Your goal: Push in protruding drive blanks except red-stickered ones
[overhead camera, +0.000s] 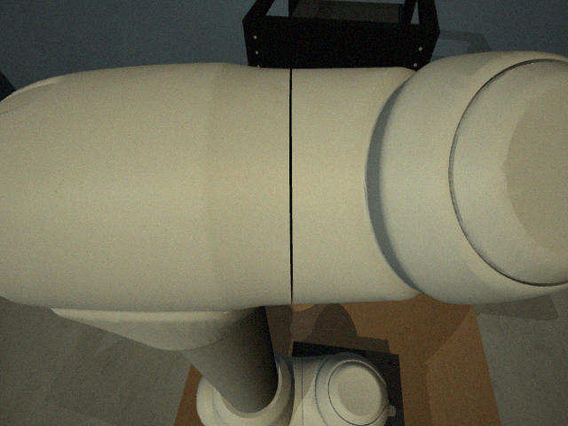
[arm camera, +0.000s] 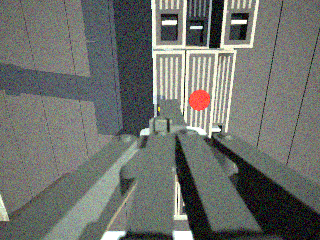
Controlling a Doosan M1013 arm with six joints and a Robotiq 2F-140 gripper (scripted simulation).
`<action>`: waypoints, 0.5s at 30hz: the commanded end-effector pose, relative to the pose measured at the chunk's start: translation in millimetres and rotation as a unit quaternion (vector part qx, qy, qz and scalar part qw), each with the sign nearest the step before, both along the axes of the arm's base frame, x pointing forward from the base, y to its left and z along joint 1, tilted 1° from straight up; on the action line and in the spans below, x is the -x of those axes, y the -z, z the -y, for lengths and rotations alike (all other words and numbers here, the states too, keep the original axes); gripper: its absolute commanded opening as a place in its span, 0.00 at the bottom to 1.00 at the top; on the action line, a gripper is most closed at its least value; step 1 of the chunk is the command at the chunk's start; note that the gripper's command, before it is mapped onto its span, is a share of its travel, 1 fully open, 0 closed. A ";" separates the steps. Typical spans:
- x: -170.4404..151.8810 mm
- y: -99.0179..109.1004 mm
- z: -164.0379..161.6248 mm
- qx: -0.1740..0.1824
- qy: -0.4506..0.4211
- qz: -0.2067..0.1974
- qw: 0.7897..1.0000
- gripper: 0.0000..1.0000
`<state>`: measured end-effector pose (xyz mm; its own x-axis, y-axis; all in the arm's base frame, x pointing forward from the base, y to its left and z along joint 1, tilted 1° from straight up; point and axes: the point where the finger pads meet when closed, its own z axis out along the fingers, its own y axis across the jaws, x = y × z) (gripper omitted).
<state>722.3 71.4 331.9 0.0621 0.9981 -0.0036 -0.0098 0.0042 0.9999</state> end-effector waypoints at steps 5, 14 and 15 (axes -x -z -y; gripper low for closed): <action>-11.5 -5.8 2.6 -0.002 0.001 0.003 1.000 0.10; -11.9 -5.8 2.6 -0.002 0.001 0.003 1.000 0.10; -11.9 -5.8 2.6 -0.002 0.001 0.003 1.000 0.10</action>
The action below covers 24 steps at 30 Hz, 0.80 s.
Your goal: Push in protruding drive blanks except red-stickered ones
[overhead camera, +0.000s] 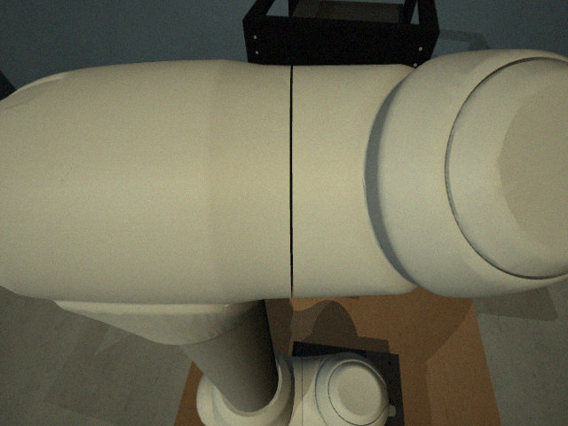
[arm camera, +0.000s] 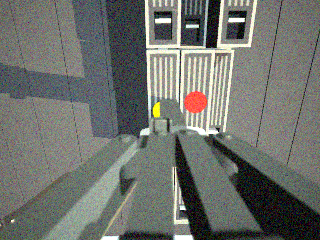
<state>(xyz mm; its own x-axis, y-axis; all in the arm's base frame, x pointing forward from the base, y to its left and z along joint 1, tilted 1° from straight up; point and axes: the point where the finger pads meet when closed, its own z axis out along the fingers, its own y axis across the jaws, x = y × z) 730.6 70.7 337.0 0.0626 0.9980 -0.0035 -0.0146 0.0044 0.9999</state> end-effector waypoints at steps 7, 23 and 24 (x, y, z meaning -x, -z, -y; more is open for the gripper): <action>-11.1 2.3 2.2 -0.002 0.000 0.000 1.000 0.10; -16.2 2.8 2.5 -0.002 0.000 0.000 1.000 0.10; -17.8 2.6 2.7 -0.002 0.000 0.000 1.000 0.10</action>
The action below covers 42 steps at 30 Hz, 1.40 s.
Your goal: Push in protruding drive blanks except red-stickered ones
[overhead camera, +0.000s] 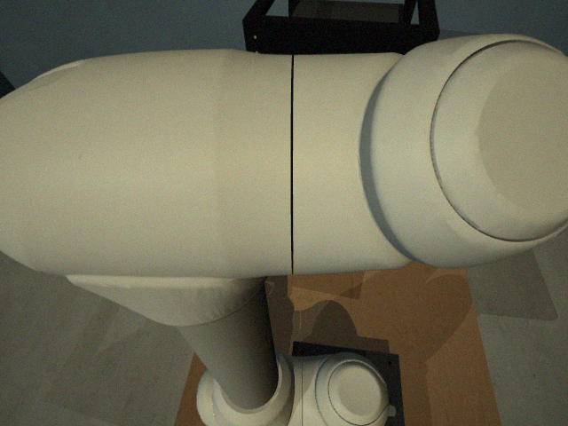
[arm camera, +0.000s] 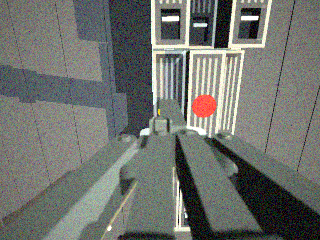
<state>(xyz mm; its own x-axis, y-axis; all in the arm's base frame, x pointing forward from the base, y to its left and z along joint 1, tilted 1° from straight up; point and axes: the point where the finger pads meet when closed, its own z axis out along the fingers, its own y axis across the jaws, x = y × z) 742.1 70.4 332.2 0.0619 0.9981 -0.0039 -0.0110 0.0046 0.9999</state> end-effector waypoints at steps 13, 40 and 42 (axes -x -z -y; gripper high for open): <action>-12.1 -3.3 3.0 -0.002 0.001 0.002 1.000 0.10; -17.9 -2.5 3.3 -0.002 0.001 0.002 1.000 0.10; -18.1 -2.5 3.3 -0.002 0.001 0.002 1.000 0.10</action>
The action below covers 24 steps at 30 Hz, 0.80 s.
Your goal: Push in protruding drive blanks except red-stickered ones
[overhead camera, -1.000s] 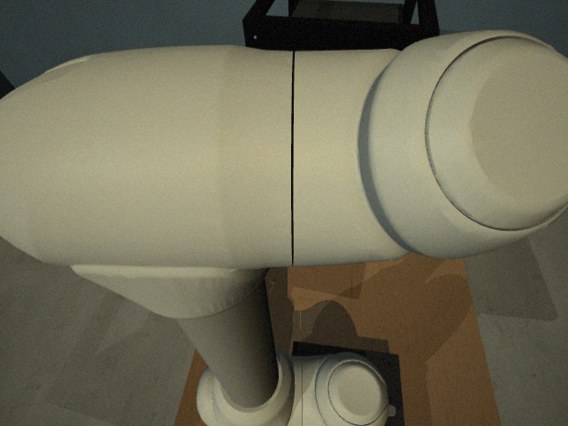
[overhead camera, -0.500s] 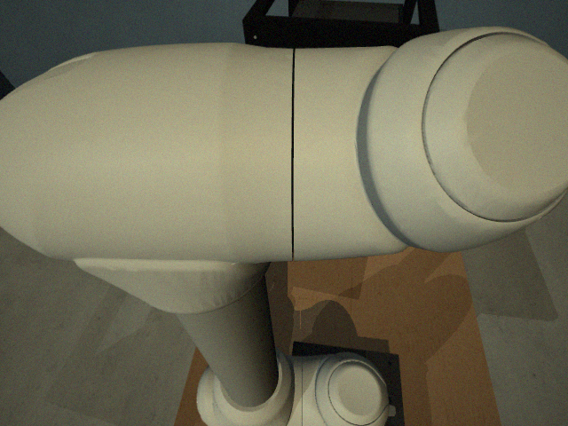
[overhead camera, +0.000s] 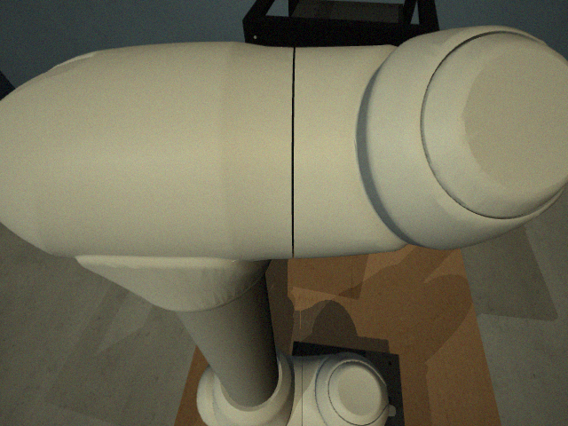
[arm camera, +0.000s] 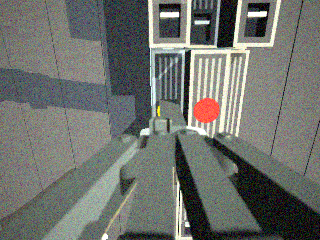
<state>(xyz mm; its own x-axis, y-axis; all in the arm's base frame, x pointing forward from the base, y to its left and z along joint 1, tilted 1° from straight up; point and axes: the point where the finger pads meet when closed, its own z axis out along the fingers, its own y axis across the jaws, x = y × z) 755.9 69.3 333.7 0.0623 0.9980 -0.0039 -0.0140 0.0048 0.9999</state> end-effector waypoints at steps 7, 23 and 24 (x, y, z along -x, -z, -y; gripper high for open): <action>-4.3 -1.0 2.2 -0.002 0.000 0.001 1.000 0.10; -7.3 -0.5 2.5 -0.002 0.000 0.001 1.000 0.10; -7.3 -0.5 2.5 -0.002 0.000 0.001 1.000 0.10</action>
